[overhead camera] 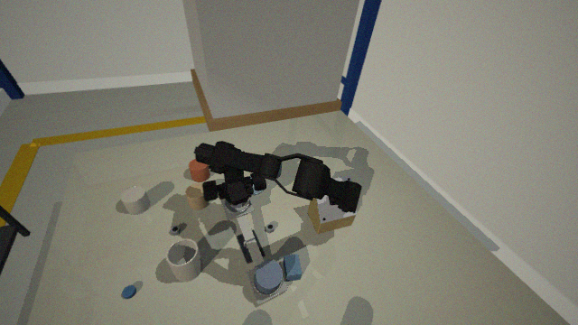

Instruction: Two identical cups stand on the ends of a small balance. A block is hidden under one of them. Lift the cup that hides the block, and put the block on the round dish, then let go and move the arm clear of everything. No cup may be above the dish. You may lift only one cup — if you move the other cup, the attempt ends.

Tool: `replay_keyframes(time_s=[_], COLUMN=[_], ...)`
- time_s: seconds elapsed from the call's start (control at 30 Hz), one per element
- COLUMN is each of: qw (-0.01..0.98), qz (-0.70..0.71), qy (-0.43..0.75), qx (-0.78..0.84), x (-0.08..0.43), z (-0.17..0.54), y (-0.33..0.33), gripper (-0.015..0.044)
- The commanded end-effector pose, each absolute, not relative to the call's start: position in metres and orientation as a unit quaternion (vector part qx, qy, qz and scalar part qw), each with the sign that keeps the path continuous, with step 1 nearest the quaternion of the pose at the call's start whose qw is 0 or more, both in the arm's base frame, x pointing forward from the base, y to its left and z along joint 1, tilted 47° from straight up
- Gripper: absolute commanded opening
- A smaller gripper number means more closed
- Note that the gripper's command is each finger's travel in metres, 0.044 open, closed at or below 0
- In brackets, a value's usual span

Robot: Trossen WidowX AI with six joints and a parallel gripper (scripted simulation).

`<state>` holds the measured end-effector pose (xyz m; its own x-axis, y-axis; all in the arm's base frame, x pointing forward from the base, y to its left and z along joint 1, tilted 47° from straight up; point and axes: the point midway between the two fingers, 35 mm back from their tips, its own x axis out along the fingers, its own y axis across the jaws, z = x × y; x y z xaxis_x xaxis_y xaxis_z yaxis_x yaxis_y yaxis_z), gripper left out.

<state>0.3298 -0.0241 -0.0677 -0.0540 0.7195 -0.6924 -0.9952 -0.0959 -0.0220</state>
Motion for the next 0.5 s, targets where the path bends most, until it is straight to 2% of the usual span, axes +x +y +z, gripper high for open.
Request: replay_keyframes(time_s=[0.0,0.1,0.23,0.47], qw=[0.628,0.628,0.632,0.630], qz=[0.684,0.684,0.673,0.677], qy=[0.244,0.244,0.258,0.254], qx=[-0.280,-0.280,-0.284,-0.284], x=[0.329,0.329,0.332,0.337], z=[-0.069,-0.069,-0.068,-0.041], y=[-0.023,-0.023,-0.029,-0.059], gripper=[0.0128,0.0108,0.0003,0.0000])
